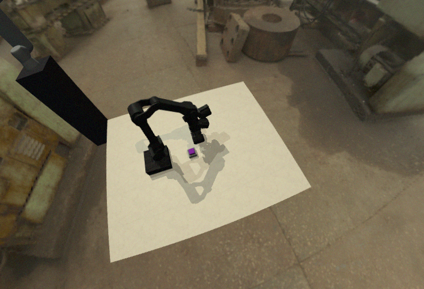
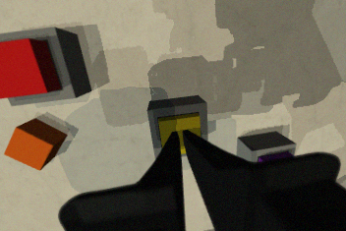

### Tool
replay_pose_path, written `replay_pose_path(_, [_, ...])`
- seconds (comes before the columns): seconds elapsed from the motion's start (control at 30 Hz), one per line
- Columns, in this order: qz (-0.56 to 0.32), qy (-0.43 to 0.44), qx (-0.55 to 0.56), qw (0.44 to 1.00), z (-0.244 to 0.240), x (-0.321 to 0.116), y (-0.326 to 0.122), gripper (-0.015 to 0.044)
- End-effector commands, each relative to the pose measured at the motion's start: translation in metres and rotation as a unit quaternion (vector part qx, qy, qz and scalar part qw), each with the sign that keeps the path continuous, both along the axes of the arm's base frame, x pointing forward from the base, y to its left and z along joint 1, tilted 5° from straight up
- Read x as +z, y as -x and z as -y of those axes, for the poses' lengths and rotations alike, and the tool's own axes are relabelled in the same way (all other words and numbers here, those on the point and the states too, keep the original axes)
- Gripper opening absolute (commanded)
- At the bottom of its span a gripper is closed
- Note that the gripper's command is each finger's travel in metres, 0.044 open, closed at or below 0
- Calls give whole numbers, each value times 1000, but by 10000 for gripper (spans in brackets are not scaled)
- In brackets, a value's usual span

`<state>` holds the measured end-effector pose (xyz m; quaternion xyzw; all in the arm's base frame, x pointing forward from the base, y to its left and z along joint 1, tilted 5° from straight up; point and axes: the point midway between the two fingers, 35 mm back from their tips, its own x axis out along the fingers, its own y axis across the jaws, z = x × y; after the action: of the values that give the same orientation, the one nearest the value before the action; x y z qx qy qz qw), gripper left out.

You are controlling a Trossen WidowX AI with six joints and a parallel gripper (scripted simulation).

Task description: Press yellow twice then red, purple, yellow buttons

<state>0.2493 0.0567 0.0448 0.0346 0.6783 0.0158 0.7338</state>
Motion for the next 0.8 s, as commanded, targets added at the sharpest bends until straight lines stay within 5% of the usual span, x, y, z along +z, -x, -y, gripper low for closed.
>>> replay_pose_path(0.0, [-2,1,-3,1000,0,-2,1,20])
replay_pose_path(0.67, [-2,1,-3,1000,3,32,3,20])
replay_pose_path(0.77, [-2,1,-3,1000,-15,42,-1,99])
